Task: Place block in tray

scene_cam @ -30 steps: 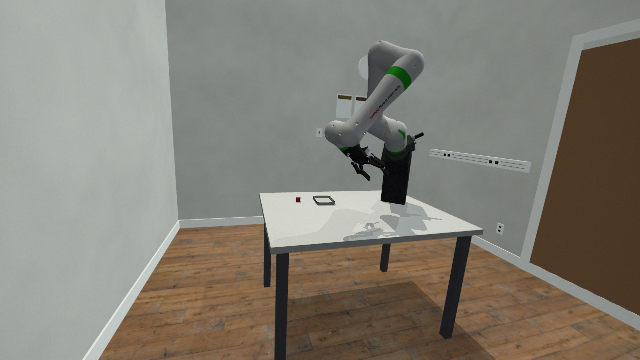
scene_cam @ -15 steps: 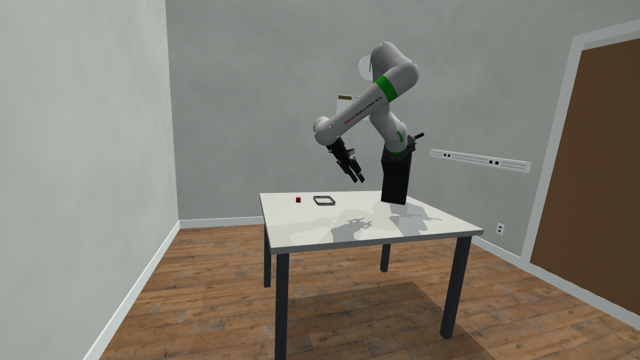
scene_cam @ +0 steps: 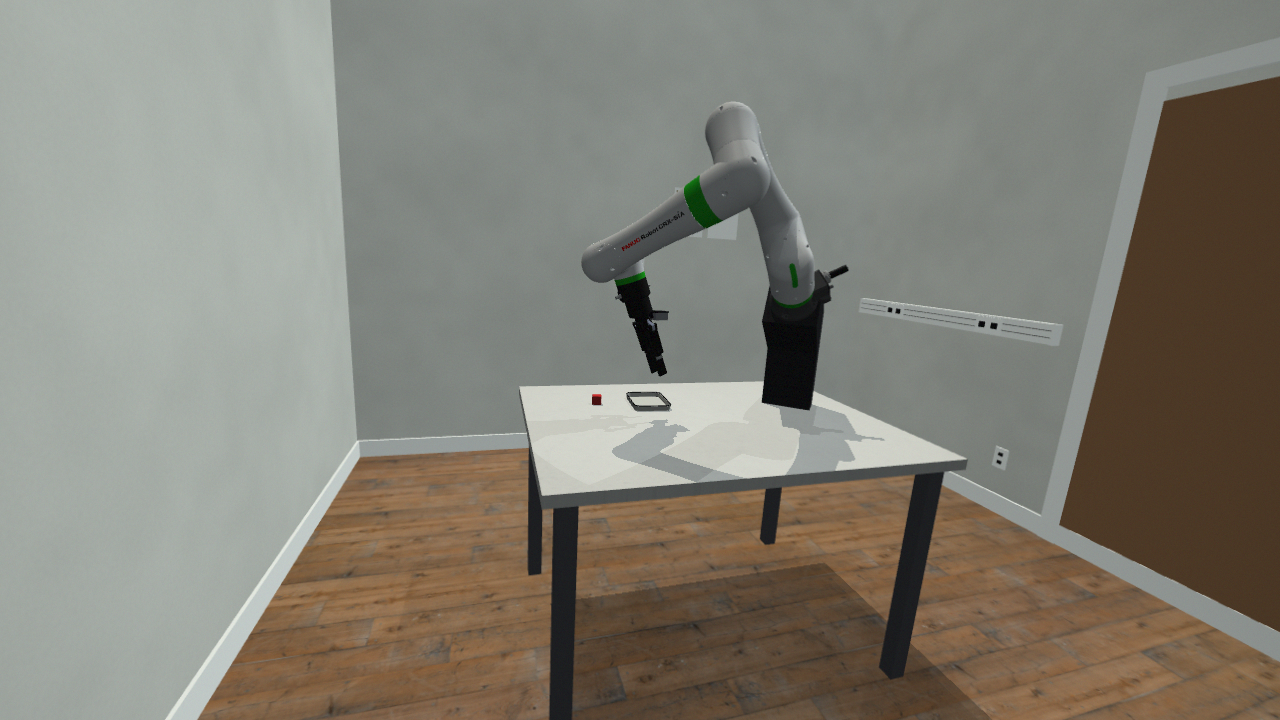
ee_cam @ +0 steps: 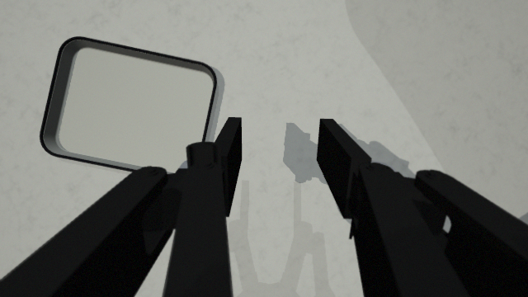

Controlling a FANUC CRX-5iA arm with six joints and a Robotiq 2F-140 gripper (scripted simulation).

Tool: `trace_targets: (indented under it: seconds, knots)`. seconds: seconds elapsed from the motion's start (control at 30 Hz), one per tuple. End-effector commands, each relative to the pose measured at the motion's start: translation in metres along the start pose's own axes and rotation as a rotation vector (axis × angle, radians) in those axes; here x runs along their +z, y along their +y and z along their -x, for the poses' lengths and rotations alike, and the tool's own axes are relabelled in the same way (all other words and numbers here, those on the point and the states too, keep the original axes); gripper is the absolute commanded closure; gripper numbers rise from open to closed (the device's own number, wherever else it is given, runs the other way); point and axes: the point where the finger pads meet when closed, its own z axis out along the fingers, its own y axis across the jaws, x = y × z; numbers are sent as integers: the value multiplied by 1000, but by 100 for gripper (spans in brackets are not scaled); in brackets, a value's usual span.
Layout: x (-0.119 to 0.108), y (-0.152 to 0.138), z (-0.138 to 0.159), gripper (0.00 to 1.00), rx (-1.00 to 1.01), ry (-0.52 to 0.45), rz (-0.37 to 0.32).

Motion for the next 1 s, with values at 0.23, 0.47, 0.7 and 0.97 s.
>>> trace_targets:
  seconds: [0.23, 0.47, 0.7, 0.97]
  knots:
    - [15, -124, 96, 62, 230, -264, -1]
    - [21, -187, 144, 62, 315, -361, -7]
    - [21, -187, 144, 62, 315, -361, -7]
    - [21, -187, 144, 62, 315, -361, -7]
